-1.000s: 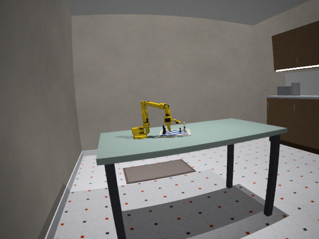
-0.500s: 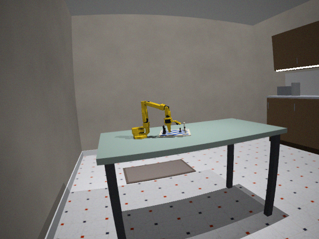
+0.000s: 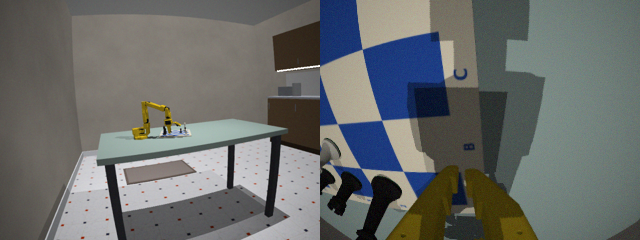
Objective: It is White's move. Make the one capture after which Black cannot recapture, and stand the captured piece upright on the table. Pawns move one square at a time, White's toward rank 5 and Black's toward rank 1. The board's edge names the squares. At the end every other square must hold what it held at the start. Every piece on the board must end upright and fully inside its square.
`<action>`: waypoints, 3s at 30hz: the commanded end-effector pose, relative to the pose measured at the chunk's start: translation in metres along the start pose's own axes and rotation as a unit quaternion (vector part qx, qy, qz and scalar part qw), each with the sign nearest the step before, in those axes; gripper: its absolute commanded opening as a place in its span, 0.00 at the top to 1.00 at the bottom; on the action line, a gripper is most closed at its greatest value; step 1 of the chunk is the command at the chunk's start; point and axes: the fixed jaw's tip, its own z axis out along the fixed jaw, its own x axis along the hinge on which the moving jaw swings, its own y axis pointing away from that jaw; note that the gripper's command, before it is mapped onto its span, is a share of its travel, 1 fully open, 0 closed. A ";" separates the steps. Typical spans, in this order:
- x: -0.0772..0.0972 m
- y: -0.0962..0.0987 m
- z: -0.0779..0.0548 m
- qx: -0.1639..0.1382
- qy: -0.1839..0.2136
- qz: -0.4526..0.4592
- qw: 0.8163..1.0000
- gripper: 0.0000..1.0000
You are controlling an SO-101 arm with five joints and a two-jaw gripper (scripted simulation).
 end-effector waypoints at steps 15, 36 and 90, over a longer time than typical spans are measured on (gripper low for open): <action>0.003 -0.001 0.003 -0.001 0.006 0.008 1.000 1.00; 0.002 -0.001 -0.032 -0.001 0.006 0.008 1.000 1.00; -0.098 0.157 -0.069 -0.070 -0.252 -0.226 0.938 0.91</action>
